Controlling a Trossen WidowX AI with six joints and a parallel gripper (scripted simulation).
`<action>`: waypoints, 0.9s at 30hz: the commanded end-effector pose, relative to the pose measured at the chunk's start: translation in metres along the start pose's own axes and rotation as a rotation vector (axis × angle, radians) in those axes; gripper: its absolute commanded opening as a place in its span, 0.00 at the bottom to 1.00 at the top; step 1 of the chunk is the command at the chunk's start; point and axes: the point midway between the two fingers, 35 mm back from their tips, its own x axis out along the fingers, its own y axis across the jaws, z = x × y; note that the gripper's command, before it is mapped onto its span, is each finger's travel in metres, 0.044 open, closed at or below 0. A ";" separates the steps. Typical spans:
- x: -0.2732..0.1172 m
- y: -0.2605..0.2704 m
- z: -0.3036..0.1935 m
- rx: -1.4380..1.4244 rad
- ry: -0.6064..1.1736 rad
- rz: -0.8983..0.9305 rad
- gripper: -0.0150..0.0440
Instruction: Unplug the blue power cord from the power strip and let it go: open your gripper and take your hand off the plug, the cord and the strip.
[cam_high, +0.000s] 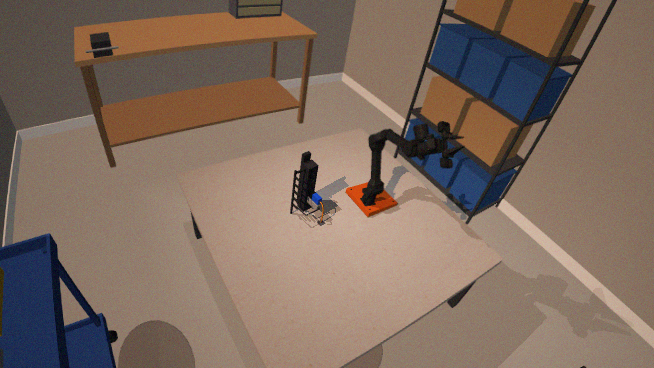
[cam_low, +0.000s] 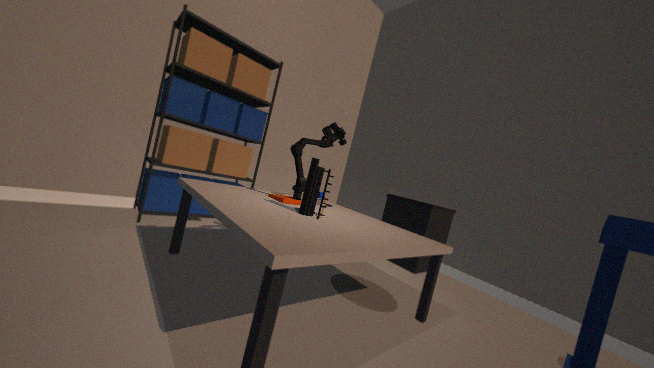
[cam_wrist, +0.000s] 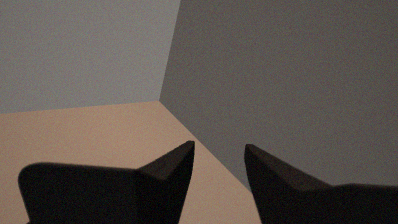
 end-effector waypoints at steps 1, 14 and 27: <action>-0.002 -0.058 0.031 -0.246 -0.050 -0.206 0.53; -0.092 -0.196 0.157 -0.976 0.039 -0.917 0.53; -0.258 -0.258 0.250 -1.249 0.510 -1.567 0.53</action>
